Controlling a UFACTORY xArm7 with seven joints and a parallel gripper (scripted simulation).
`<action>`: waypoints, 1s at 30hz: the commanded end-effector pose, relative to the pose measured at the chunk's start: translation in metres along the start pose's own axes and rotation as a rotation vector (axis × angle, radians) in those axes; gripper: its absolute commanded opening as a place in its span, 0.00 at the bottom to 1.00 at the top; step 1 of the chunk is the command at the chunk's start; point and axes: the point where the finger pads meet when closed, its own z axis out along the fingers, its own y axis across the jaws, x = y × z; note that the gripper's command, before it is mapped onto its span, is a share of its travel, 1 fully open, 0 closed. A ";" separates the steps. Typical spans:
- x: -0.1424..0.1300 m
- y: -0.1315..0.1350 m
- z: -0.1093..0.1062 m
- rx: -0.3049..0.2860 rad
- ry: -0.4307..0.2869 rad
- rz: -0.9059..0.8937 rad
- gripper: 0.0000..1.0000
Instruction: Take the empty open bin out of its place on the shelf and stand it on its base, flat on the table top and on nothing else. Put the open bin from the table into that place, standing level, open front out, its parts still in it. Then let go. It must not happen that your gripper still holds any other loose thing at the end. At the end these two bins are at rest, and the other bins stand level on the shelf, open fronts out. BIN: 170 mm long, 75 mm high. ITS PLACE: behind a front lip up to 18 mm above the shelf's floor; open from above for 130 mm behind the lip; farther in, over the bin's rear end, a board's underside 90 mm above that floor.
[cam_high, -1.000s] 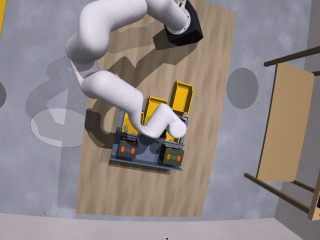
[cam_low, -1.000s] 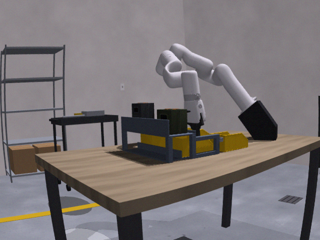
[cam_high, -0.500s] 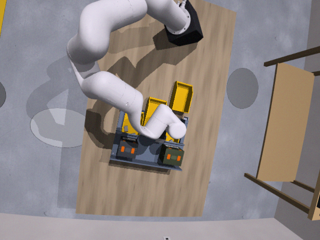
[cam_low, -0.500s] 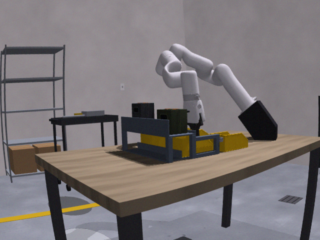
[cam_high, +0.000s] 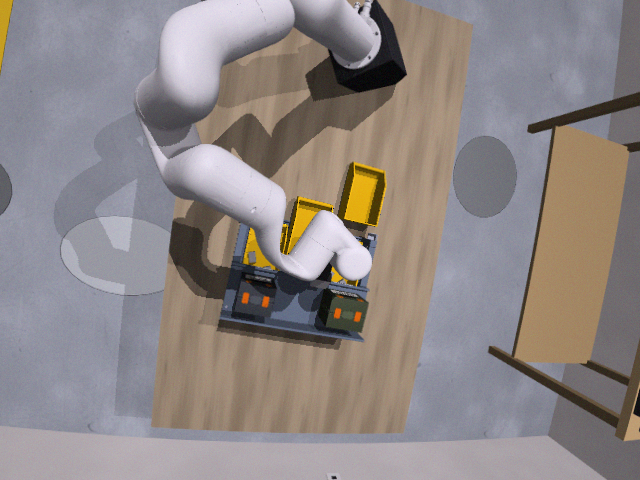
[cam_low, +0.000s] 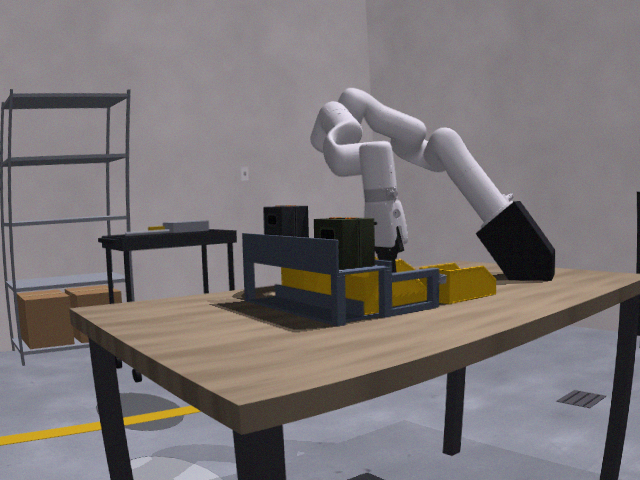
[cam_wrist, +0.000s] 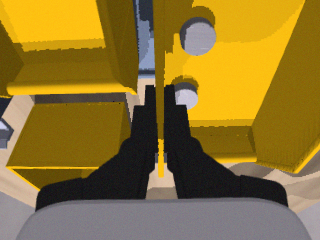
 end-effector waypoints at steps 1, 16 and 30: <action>0.003 -0.001 -0.002 0.002 0.007 -0.001 0.00; 0.006 -0.001 -0.002 0.002 0.012 -0.001 0.00; 0.007 -0.001 -0.002 0.002 0.012 -0.001 0.00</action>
